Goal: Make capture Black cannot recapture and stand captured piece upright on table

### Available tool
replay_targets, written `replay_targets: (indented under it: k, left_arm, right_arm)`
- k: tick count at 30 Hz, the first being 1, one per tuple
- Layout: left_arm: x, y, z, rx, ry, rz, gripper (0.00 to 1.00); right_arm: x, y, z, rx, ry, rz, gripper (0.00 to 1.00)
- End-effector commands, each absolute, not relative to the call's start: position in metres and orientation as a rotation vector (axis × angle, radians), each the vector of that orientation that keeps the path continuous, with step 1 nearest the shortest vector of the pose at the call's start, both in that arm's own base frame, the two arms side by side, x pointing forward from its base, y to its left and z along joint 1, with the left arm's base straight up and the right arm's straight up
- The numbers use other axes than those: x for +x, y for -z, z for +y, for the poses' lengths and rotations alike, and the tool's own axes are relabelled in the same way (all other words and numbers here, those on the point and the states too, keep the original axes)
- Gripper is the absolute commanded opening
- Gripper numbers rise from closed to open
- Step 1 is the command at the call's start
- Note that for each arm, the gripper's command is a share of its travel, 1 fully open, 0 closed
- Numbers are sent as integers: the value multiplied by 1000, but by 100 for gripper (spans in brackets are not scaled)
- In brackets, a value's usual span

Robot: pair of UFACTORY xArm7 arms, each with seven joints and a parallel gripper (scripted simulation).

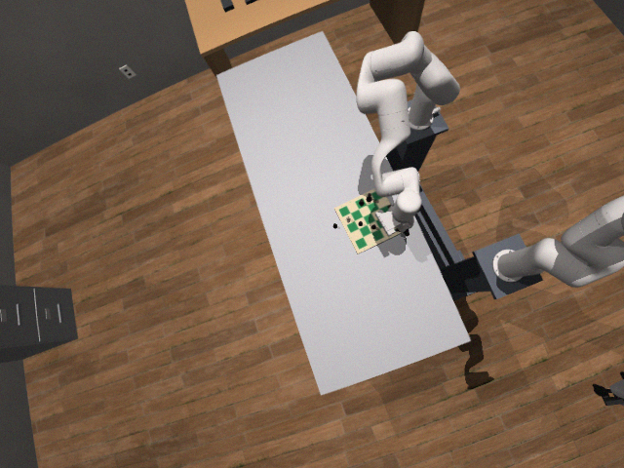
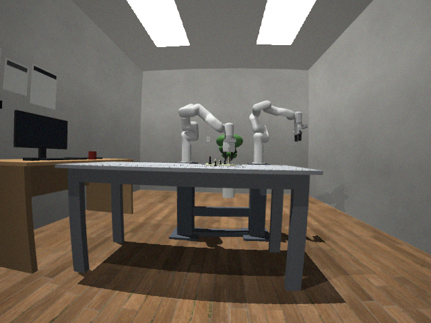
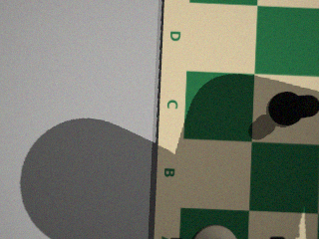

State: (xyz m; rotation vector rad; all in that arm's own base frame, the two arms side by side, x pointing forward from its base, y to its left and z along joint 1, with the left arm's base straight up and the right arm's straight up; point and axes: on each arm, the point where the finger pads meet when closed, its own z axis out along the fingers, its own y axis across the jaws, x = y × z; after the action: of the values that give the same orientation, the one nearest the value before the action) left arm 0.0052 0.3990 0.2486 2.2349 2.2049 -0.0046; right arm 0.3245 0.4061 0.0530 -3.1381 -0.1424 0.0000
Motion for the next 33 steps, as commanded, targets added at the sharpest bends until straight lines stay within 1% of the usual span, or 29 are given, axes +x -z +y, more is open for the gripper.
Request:
replay_targets:
  k: [1, 15, 16, 33]
  left_arm:
    - [5, -250, 400, 2236, 0, 2206, 100]
    - [5, -250, 400, 2236, 0, 2206, 100]
    - [5, -250, 400, 2236, 0, 2206, 100]
    - [5, -250, 400, 2236, 0, 2206, 100]
  right_arm:
    - [325, -55, 407, -3135, 4, -143, 43]
    - [325, -55, 407, -3135, 4, -143, 43]
    - [325, -55, 407, -3135, 4, -143, 0]
    - [325, -55, 407, -3135, 4, -143, 0]
